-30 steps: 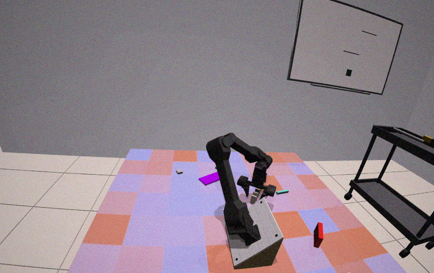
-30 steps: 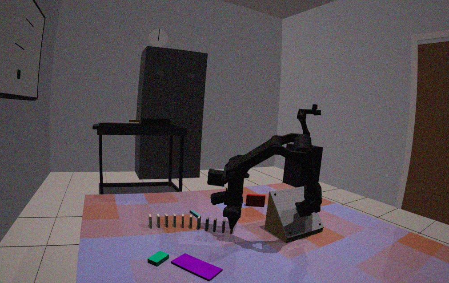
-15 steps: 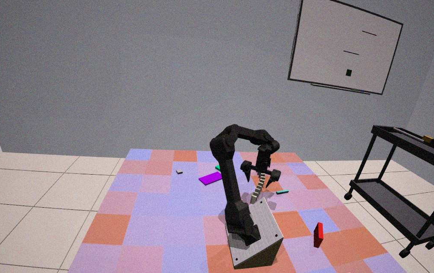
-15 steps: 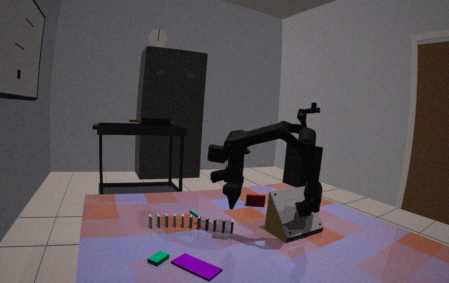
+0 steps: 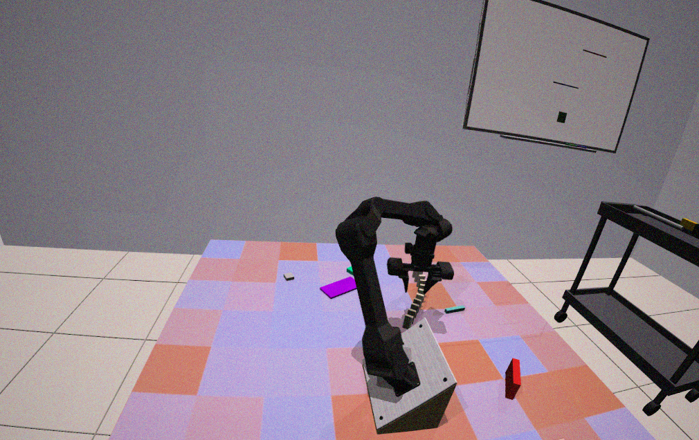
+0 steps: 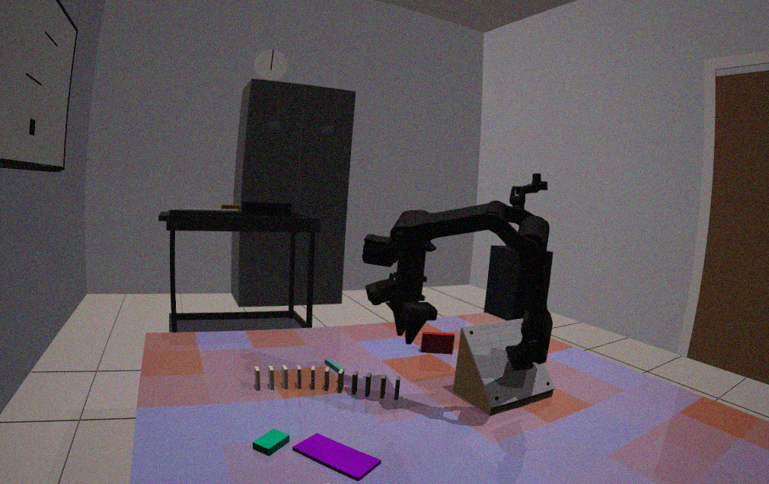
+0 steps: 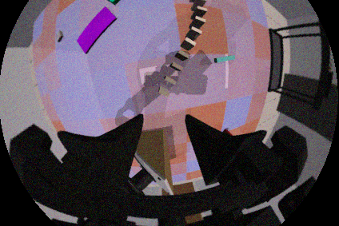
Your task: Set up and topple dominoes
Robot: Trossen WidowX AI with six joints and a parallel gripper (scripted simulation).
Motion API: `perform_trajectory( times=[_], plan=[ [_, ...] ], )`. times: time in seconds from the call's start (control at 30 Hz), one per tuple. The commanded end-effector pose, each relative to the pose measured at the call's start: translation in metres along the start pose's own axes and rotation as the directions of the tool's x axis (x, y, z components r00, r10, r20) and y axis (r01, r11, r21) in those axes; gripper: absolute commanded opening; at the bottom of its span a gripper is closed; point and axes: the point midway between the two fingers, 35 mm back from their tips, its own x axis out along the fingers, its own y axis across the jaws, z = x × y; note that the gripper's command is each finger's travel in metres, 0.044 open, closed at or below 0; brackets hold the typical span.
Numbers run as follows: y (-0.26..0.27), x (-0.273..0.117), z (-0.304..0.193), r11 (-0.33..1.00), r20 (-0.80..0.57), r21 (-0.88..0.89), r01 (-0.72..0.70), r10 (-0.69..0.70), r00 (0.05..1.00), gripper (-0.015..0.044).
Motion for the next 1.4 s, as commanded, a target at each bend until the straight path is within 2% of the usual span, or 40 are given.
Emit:
perform_trajectory(
  times=[0.0,0.13,0.2,0.23,1.37],
  plan=[
    [0.008,0.025,-0.015,0.839,-0.006,-0.544,-0.012,0.01,1.0,0.0151],
    [0.013,0.041,-0.026,0.547,-0.007,-0.837,-0.012,0.012,1.0,0.0046],
    [0.014,0.046,-0.03,0.426,-0.007,-0.905,-0.012,0.013,1.0,0.0],
    [0.014,0.047,-0.031,0.41,-0.007,-0.912,-0.012,0.013,1.0,0.0],
    [0.014,0.047,-0.031,0.41,-0.007,-0.912,-0.012,0.013,1.0,0.0]
  ],
)
